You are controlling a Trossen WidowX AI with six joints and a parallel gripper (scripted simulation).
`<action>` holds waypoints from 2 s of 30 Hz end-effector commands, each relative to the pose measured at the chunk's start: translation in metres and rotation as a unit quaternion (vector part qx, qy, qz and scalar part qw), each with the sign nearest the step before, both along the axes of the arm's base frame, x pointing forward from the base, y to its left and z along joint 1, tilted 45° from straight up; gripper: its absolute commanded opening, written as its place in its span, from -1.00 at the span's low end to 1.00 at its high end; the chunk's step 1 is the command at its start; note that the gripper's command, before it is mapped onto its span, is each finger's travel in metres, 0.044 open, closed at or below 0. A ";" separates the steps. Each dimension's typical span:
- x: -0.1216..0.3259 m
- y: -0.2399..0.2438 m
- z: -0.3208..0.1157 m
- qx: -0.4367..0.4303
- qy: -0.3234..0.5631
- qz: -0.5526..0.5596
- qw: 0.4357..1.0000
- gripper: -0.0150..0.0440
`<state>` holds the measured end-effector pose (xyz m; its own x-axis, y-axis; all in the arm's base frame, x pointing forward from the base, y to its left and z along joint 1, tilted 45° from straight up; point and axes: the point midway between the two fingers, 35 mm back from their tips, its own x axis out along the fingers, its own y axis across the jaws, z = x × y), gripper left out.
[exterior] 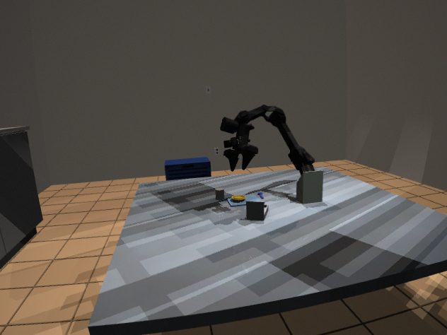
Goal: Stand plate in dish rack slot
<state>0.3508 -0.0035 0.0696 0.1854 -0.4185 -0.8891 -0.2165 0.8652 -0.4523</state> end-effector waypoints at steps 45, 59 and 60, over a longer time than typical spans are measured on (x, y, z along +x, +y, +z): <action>-0.049 -0.165 -0.035 -0.152 0.019 -0.249 0.956 0.86; -0.053 -0.182 -0.049 -0.154 0.019 -0.249 0.956 0.86; -0.054 -0.183 -0.050 -0.154 0.019 -0.249 0.956 0.86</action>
<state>0.3022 -0.1816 0.0283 -0.1175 -0.6898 -0.7144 0.1830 0.6920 -0.6983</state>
